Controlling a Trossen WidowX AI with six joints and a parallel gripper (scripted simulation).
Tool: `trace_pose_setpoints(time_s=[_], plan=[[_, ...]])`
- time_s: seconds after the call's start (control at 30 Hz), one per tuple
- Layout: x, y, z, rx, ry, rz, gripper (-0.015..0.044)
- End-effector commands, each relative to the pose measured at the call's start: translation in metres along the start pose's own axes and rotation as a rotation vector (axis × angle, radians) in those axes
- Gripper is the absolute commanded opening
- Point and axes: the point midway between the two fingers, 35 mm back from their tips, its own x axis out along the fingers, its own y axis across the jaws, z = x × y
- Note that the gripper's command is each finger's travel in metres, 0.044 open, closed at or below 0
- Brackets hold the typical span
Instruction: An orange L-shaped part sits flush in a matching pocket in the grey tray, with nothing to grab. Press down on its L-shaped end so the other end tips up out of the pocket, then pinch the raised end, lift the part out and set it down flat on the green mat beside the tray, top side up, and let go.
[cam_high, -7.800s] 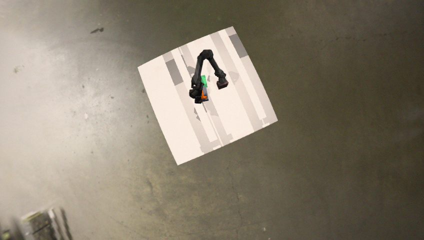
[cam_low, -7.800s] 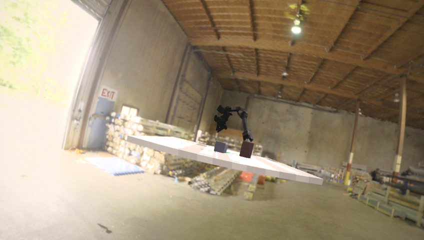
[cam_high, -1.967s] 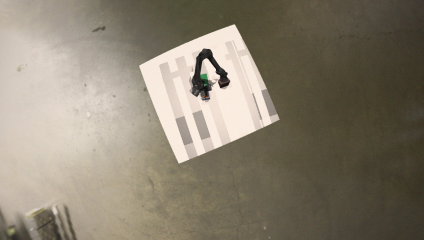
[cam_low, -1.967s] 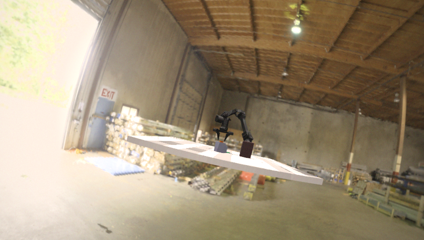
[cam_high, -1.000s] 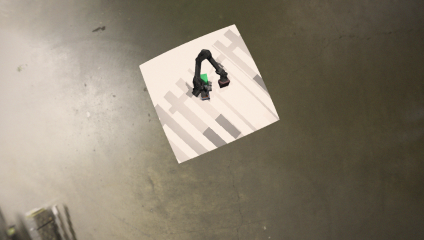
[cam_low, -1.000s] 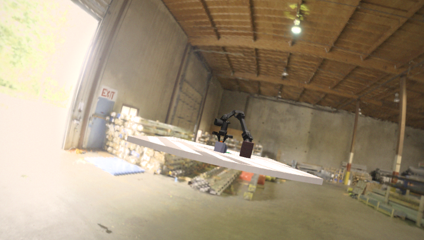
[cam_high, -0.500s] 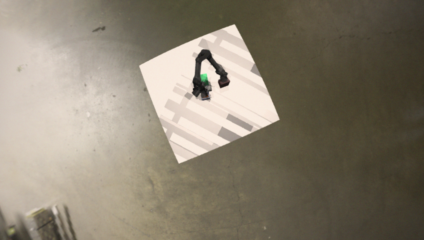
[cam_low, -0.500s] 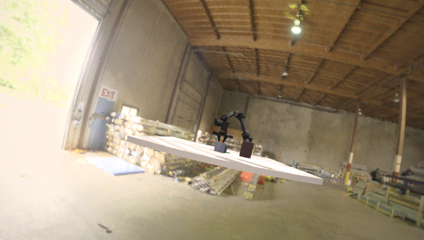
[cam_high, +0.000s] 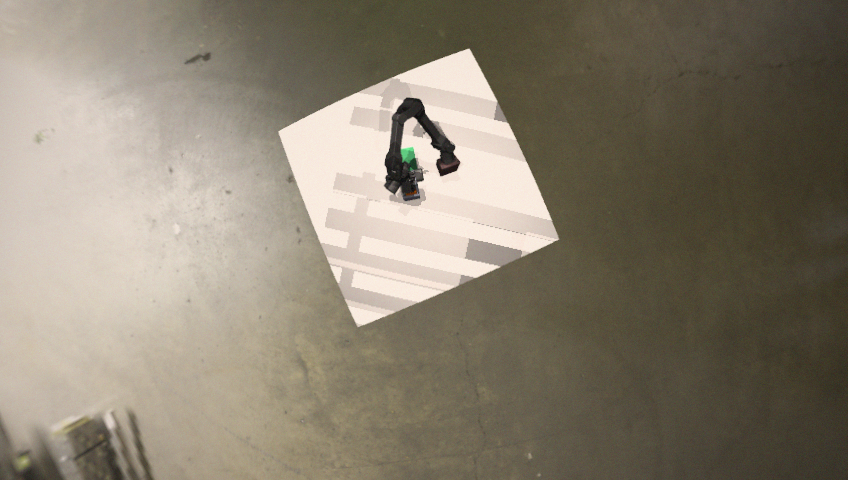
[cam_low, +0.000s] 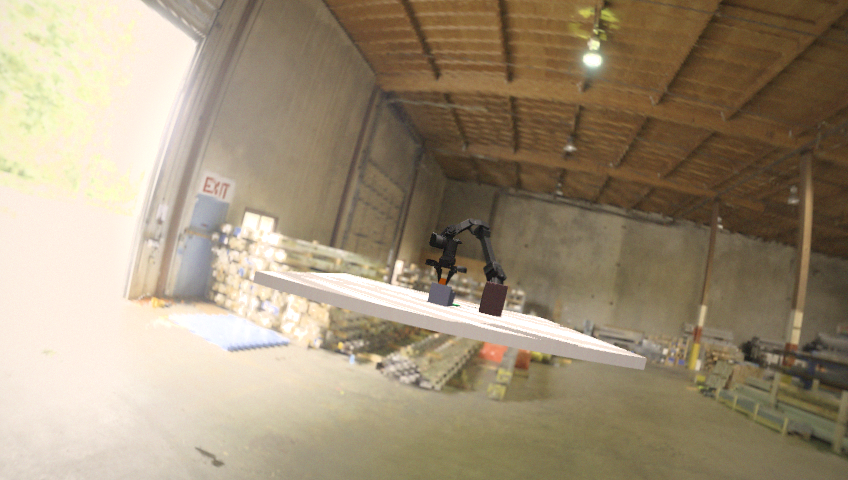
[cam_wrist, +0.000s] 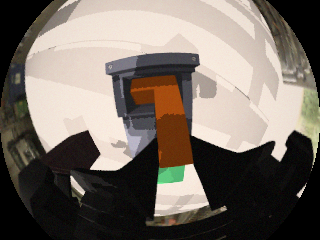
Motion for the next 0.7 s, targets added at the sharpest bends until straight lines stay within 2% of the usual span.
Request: trace_pose_setpoints(time_s=[0.0, 0.67], plan=[[-0.008, -0.001, 0.001, 0.005, -0.008, -0.001, 0.0], [-0.039, -0.001, 0.001, 0.004, -0.008, 0.0, 0.0]])
